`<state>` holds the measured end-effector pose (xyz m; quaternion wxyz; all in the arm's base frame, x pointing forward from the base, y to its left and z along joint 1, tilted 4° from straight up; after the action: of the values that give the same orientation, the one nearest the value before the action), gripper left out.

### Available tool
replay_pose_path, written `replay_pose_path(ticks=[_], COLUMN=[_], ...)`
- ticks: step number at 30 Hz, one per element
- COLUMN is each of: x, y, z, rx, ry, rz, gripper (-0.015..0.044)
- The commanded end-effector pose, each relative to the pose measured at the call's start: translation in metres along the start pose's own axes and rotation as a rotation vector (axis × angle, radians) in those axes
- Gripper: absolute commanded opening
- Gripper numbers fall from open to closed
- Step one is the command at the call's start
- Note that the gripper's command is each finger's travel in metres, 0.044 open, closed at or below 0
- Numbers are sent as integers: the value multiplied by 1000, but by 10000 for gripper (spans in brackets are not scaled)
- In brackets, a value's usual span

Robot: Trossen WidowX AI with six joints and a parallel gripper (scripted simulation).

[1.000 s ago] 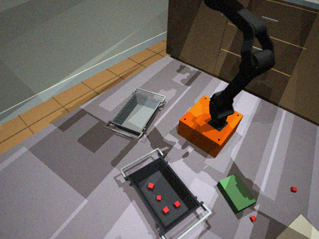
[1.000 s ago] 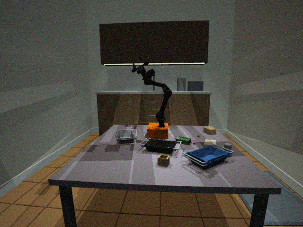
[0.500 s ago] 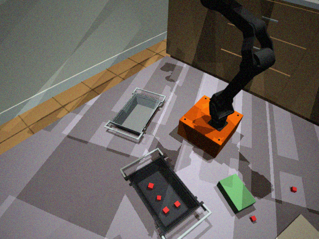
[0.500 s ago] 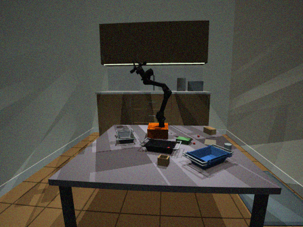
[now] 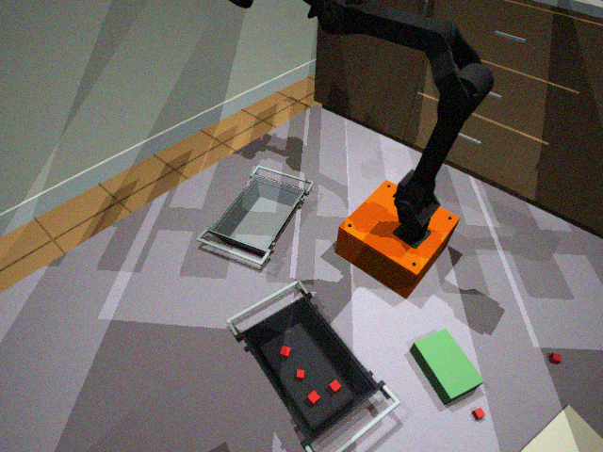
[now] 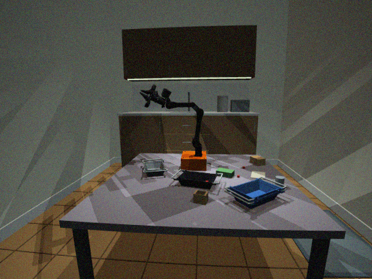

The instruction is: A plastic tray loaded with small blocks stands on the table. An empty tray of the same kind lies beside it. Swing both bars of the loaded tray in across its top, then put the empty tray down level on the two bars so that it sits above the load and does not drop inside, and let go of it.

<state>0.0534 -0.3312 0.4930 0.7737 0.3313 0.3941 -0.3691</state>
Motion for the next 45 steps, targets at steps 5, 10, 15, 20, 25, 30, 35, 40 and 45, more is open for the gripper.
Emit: replay_pose_path(ticks=[5,10,15,20,25,30,35,40,45], x=[78,111,165,216,264,305,336,357,364], y=[38,58,95,136,179,222,262,296,314], z=[24,28,26,13,-14,-52,-101,-157,-196], rx=[-5,6,29,75,150,248,367,502,597], ry=[276,408,629,873,1129,1383,1618,1814,1915], rz=[303,387,486,562,600,581,495,339,199], gripper=[82,82,82,82,82,82,82,82,82])
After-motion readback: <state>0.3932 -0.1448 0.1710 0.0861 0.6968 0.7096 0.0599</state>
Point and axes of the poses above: the point midway between the two fingers, 35 mm back from their tips, its own z axis out along the fingers, its own x axis across the jaws, y = z × x, the point moved 9 cm from there along -z, back along the fingers, and after that the axes turned 10 degrees about -z, right-handed, at the moved point
